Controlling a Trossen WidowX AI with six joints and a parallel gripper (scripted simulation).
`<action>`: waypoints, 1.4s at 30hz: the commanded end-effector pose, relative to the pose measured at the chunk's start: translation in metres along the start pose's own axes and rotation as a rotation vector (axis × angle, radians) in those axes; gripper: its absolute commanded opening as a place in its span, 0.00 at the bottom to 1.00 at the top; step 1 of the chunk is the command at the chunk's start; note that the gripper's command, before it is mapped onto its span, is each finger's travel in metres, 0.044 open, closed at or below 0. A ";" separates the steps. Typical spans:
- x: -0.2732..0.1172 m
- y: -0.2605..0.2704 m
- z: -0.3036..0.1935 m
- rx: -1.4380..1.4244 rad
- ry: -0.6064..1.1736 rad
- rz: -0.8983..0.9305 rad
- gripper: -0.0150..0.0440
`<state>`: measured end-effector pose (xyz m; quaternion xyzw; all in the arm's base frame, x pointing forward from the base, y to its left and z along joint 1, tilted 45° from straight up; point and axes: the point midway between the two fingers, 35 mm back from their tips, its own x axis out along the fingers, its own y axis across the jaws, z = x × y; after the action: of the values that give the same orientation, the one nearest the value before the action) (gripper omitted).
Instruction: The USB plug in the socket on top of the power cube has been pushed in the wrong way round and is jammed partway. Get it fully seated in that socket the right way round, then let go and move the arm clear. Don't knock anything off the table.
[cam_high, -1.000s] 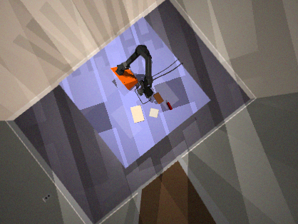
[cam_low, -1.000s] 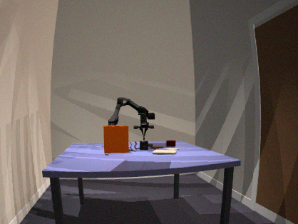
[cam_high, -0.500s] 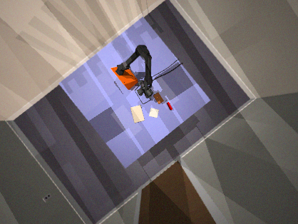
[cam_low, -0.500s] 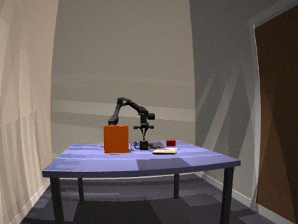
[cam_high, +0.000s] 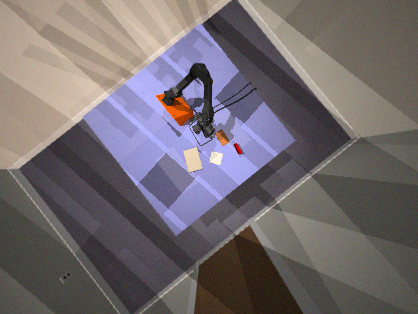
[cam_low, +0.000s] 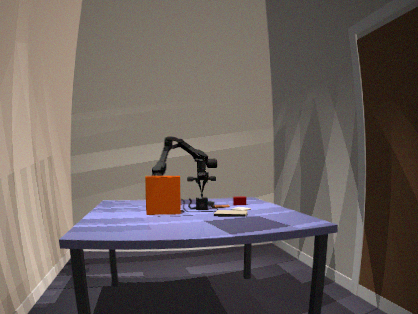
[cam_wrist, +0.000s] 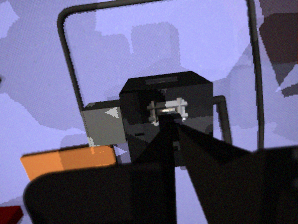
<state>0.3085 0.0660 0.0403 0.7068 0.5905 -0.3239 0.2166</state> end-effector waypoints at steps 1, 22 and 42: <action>0.001 -0.001 0.000 0.002 0.000 -0.002 0.25; 0.004 -0.001 0.000 0.002 0.000 -0.002 0.25; 0.006 -0.001 0.000 0.002 0.000 -0.002 0.25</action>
<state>0.3089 0.0696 0.0367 0.7068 0.5905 -0.3239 0.2165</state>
